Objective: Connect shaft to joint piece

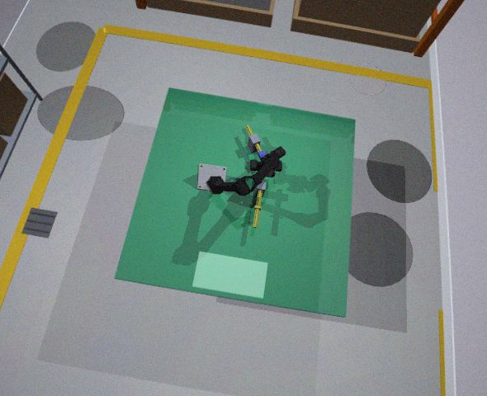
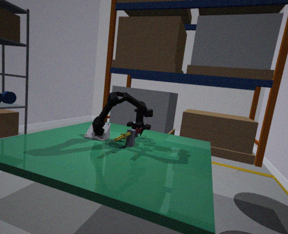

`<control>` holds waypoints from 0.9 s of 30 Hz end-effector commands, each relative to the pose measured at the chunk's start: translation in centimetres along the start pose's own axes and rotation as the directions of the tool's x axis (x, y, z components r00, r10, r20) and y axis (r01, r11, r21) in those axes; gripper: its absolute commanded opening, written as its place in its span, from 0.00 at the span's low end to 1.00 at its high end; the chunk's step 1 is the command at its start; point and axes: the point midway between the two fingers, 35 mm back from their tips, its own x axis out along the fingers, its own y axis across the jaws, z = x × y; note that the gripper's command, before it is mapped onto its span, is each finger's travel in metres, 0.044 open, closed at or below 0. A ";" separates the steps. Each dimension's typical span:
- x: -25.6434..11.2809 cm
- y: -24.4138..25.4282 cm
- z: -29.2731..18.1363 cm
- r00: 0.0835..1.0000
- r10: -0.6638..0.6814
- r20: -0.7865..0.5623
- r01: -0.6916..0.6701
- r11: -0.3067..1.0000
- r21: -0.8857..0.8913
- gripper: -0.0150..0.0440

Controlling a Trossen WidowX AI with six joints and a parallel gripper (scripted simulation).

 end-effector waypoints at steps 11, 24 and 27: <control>0.0 0.0 0.0 1.000 0.000 0.000 0.000 1.000 0.000 0.46; -0.1 -0.2 0.0 1.000 0.001 0.024 -0.002 0.999 0.032 0.25; -0.2 -0.4 0.0 0.998 0.000 0.059 -0.005 0.997 0.076 0.25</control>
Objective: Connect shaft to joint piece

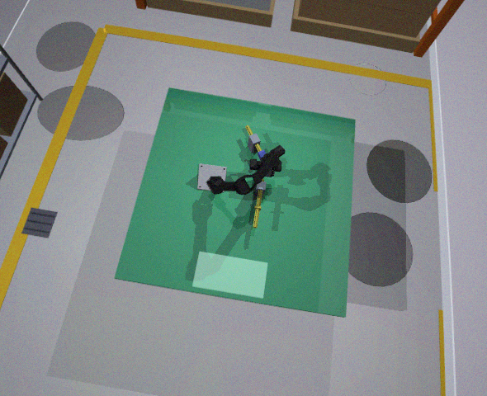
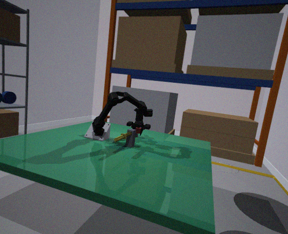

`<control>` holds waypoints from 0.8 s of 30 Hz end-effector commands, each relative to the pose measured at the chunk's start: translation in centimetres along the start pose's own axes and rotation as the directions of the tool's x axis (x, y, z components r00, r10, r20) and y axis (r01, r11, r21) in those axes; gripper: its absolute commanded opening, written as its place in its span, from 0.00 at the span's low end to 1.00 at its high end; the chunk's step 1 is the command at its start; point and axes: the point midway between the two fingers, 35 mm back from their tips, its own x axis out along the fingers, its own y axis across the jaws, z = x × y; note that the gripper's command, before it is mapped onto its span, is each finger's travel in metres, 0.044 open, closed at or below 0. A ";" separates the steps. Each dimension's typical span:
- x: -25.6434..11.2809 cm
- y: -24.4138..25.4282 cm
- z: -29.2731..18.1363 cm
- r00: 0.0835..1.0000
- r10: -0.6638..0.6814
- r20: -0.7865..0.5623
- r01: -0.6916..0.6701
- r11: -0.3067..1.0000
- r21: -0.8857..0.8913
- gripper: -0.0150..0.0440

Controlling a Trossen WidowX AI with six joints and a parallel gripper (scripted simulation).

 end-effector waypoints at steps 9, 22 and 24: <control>-0.4 -0.5 0.0 0.996 0.001 0.084 -0.009 0.995 0.103 0.25; -0.4 -0.5 0.0 0.997 0.001 0.078 -0.009 0.995 0.099 0.30; -0.4 -0.5 0.0 0.997 0.001 0.078 -0.009 0.995 0.099 0.39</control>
